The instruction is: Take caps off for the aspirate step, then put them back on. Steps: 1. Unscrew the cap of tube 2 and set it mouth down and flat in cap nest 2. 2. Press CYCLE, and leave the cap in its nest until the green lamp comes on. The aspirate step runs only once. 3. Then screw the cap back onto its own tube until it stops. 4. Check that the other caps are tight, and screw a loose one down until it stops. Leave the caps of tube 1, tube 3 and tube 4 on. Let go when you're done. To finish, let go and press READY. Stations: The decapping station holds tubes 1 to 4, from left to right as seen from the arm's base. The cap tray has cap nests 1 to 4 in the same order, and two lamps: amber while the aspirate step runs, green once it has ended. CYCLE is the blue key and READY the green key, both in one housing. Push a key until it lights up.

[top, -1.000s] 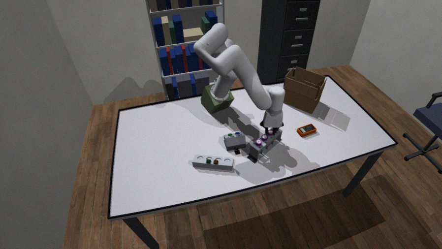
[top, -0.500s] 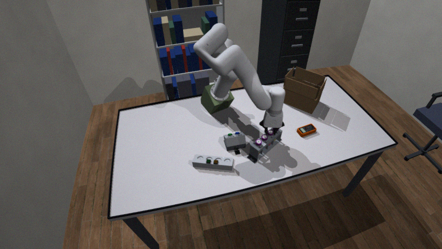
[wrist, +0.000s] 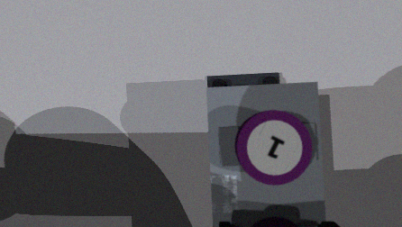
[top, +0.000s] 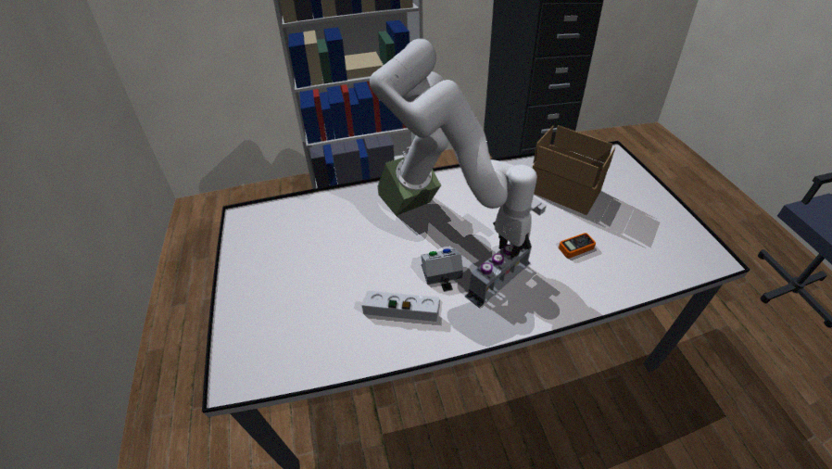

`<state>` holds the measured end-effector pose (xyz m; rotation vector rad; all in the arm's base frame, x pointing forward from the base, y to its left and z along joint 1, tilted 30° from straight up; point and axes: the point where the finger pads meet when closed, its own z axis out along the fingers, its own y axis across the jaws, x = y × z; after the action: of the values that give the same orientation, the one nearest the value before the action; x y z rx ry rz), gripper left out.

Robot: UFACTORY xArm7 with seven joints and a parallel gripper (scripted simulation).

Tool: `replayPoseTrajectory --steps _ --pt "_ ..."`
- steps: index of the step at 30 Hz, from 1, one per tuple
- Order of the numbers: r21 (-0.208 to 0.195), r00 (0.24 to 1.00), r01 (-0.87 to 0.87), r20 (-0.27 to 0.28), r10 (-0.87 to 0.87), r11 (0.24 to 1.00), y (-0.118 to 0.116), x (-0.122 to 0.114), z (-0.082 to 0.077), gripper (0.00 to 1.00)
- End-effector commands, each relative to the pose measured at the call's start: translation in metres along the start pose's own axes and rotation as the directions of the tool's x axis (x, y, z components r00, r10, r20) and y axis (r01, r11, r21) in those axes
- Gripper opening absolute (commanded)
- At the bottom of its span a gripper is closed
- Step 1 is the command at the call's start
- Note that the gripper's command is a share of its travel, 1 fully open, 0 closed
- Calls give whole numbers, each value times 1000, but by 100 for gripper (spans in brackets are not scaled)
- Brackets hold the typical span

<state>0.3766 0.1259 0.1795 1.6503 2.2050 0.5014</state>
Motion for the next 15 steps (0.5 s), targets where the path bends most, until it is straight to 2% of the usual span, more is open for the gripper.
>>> replayPoseTrajectory --steps 1,2,4,6,10,15 --pt "-32 962 -273 22 273 962 1 0 -1 46" --pt "-33 945 -326 20 327 945 1 0 -1 46" --pt "-33 945 -326 20 327 945 1 0 -1 46" --pt "-38 868 -496 15 497 867 1 0 -1 46" --pt "-38 751 -660 6 660 750 1 0 -1 46" --pt "-41 736 -676 6 677 735 1 0 -1 46"
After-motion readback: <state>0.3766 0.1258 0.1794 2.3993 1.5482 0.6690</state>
